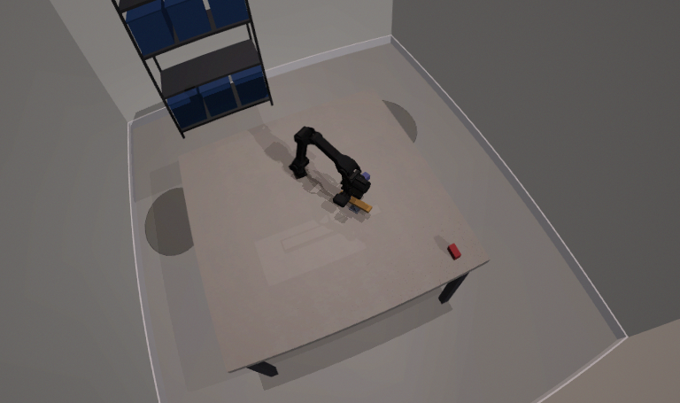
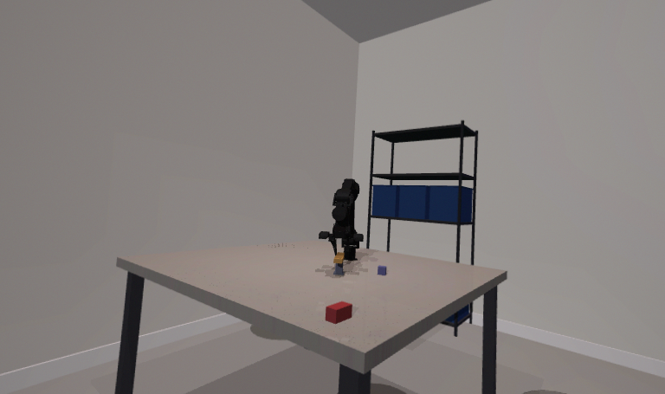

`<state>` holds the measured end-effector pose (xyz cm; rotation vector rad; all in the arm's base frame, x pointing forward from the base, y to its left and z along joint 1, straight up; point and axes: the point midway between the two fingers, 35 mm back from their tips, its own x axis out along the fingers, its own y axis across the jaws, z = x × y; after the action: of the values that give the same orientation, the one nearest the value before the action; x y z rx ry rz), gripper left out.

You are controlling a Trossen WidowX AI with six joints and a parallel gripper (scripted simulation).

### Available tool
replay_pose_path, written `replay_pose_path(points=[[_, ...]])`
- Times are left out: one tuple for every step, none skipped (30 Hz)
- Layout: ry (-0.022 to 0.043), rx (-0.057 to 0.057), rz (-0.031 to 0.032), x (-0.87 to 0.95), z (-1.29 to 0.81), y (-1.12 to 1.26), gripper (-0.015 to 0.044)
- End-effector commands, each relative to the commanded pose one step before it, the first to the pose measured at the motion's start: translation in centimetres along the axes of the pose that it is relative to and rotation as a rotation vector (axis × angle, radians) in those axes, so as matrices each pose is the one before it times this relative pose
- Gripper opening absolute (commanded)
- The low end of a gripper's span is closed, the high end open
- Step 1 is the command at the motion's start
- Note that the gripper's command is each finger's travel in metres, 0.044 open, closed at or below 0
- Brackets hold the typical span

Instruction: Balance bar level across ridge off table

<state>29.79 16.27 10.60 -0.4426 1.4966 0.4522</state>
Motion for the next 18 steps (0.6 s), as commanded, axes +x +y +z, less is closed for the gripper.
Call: replay_pose_path(points=[[-0.00011, 0.0, -0.00001, -0.003, 0.002, 0.0, 0.0], [0.0, 0.0, 0.0, 0.0, 0.0, 0.0, 0.0], [0.0, 0.0, 0.0, 0.0, 0.0, 0.0, 0.0], [0.0, 0.0, 0.0, 0.0, 0.0, 0.0, 0.0], [0.0, 0.0, 0.0, 0.0, 0.0, 0.0, 0.0], [0.0, 0.0, 0.0, 0.0, 0.0, 0.0, 0.0], [0.0, 0.0, 0.0, 0.0, 0.0, 0.0, 0.0], [0.0, 0.0, 0.0, 0.0, 0.0, 0.0, 0.0], [0.0, 0.0, 0.0, 0.0, 0.0, 0.0, 0.0026], [0.0, 0.0, 0.0, 0.0, 0.0, 0.0, 0.0053], [0.0, 0.0, 0.0, 0.0, 0.0, 0.0, 0.0079], [0.0, 0.0, 0.0, 0.0, 0.0, 0.0, 0.0105], [0.0, 0.0, 0.0, 0.0, 0.0, 0.0, 0.0131], [0.0, 0.0, 0.0, 0.0, 0.0, 0.0, 0.0157], [0.0, 0.0, 0.0, 0.0, 0.0, 0.0, 0.0167], [0.0, 0.0, 0.0, 0.0, 0.0, 0.0, 0.0167], [0.0, 0.0, 0.0, 0.0, 0.0, 0.0, 0.0167], [0.0, 0.0, 0.0, 0.0, 0.0, 0.0, 0.0167]])
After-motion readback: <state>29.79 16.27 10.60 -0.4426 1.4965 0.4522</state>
